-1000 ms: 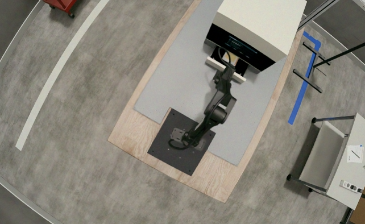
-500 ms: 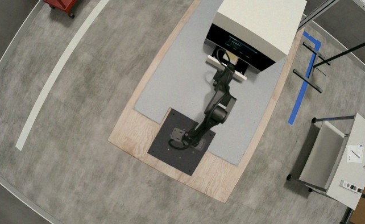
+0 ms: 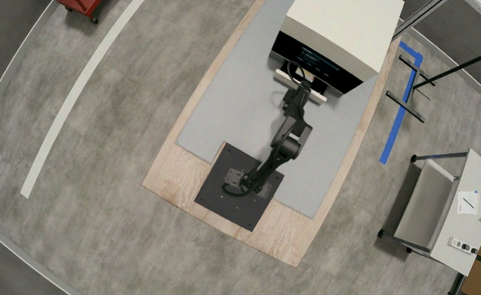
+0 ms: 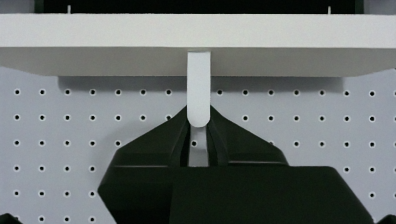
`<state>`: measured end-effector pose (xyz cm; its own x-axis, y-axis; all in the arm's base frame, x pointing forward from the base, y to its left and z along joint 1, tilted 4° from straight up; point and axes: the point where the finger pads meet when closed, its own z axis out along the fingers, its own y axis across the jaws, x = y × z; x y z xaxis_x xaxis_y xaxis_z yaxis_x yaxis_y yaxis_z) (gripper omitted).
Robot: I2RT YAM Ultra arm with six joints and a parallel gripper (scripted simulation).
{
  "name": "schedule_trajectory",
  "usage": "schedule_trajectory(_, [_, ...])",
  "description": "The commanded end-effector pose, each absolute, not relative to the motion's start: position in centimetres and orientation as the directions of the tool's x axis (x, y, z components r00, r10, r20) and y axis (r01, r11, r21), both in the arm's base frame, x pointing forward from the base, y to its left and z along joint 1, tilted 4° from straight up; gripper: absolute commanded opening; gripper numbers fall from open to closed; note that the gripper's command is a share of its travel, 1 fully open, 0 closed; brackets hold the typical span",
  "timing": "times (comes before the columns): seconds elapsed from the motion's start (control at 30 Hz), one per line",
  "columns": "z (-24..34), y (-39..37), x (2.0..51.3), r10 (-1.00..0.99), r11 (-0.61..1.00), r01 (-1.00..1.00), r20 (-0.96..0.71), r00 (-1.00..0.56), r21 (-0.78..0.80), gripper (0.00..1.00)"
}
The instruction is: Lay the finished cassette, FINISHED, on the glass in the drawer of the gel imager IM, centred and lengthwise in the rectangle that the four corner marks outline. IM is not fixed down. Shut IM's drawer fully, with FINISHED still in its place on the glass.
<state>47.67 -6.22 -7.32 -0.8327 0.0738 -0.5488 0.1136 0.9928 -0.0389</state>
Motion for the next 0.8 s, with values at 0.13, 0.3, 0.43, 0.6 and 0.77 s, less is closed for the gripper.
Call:
schedule_trajectory(0.13, [-6.4,-7.0,50.7,0.076,0.992,0.123,-0.603,-0.794,-0.038,0.00])
schedule_trajectory(0.3, [-6.4,-7.1,51.3,0.076,0.992,0.123,-0.603,-0.794,-0.038,0.00])
schedule_trajectory(0.43, [-6.4,-7.1,51.4,0.076,0.992,0.123,-0.603,-0.794,-0.038,0.00])
schedule_trajectory(0.6, [-6.4,-7.1,51.4,0.076,0.992,0.123,-0.603,-0.794,-0.038,0.00])
schedule_trajectory(0.77, [-6.4,-7.1,51.4,0.076,0.992,0.123,-0.603,-0.794,-0.038,0.00])
